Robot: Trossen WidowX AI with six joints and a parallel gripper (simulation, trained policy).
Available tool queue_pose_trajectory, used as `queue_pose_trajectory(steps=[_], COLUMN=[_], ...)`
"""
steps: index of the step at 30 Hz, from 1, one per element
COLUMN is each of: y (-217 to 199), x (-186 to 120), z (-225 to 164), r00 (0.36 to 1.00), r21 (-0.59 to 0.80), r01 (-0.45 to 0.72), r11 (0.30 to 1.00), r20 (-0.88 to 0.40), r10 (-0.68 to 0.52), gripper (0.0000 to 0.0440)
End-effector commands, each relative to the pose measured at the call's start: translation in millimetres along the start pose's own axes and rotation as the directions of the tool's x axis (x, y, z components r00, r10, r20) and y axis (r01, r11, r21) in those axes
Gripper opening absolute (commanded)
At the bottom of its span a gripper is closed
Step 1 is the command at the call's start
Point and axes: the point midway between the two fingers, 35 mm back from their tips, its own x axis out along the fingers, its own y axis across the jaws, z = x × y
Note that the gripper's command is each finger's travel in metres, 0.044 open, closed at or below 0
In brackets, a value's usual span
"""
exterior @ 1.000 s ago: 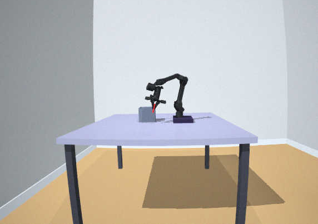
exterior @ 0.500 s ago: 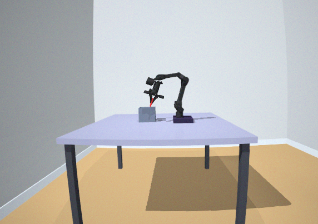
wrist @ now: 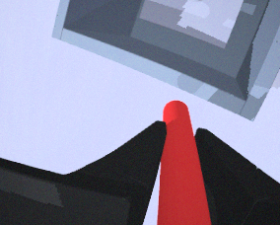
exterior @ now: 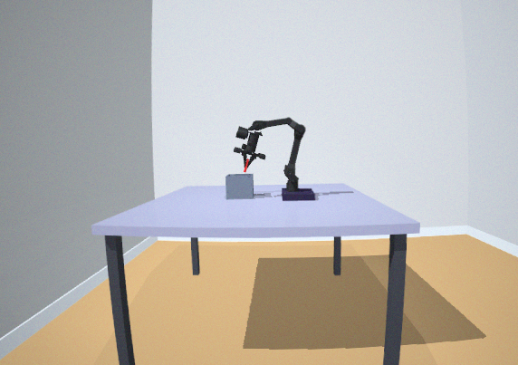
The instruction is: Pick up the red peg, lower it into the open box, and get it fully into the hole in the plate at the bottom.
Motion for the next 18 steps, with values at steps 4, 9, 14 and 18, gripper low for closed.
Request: queue_pose_trajectory(steps=[4,9,14,18], y=[-0.1,0.2,0.8,1.1], x=[7.0,12.4,18.9,25.3], z=[18.9,30.5,41.4,49.9], r00=[0.999,0.998,0.997,0.996], r21=[0.011,0.019,0.025,0.027], r01=[0.038,0.059,0.077,0.09], r11=[0.999,0.998,0.997,0.996], r20=[0.012,0.009,0.005,0.002], r10=[-0.038,-0.059,-0.077,-0.09], gripper=[0.0,0.0,0.0,0.0])
